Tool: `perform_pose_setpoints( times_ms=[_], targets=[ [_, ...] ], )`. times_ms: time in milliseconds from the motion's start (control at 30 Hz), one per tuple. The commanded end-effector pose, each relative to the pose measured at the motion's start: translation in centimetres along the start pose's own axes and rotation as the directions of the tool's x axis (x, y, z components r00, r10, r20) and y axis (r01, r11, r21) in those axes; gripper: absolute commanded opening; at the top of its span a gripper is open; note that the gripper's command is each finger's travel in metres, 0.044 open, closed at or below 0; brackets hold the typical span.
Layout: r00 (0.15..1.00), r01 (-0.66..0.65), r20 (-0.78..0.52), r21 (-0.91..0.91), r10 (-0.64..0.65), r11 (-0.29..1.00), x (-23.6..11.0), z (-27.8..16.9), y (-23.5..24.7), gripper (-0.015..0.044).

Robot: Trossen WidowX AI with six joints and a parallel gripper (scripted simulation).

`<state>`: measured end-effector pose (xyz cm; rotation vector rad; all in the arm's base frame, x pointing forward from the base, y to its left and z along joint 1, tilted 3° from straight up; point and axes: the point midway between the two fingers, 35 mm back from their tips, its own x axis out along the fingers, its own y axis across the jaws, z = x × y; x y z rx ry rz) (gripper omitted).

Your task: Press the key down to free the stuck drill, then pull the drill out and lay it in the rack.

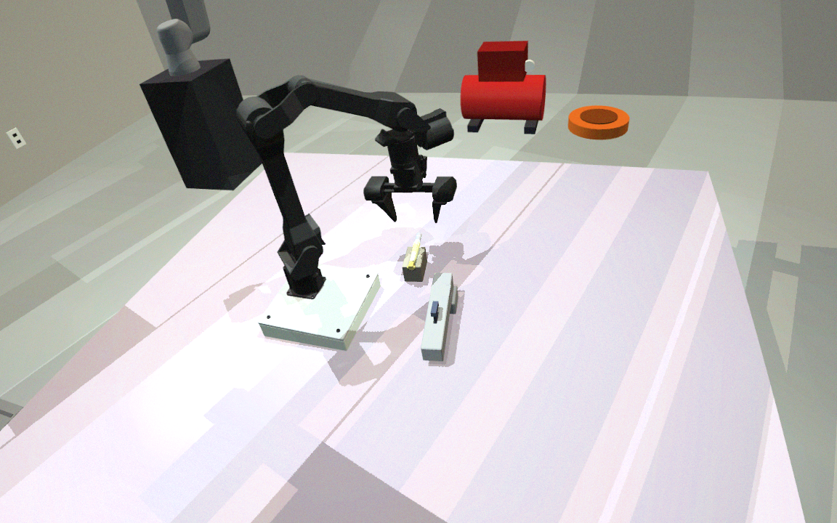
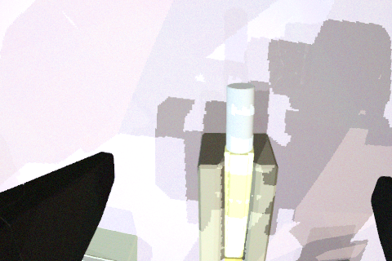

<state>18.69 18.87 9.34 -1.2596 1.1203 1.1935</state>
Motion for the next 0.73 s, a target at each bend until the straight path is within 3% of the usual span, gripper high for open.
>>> perform_pose_setpoints(
  times_ms=[0,333,700],
  targets=[
    [0.998,0.046,0.048,0.071,-0.05,0.996,-1.4,0.8,-0.4,0.044],
    [0.901,0.152,0.339,0.336,-0.27,0.93,-9.1,6.2,-1.0,0.044],
    [0.664,-0.031,0.637,0.548,-0.392,0.836,-19.2,9.1,0.1,0.044]
  ],
)
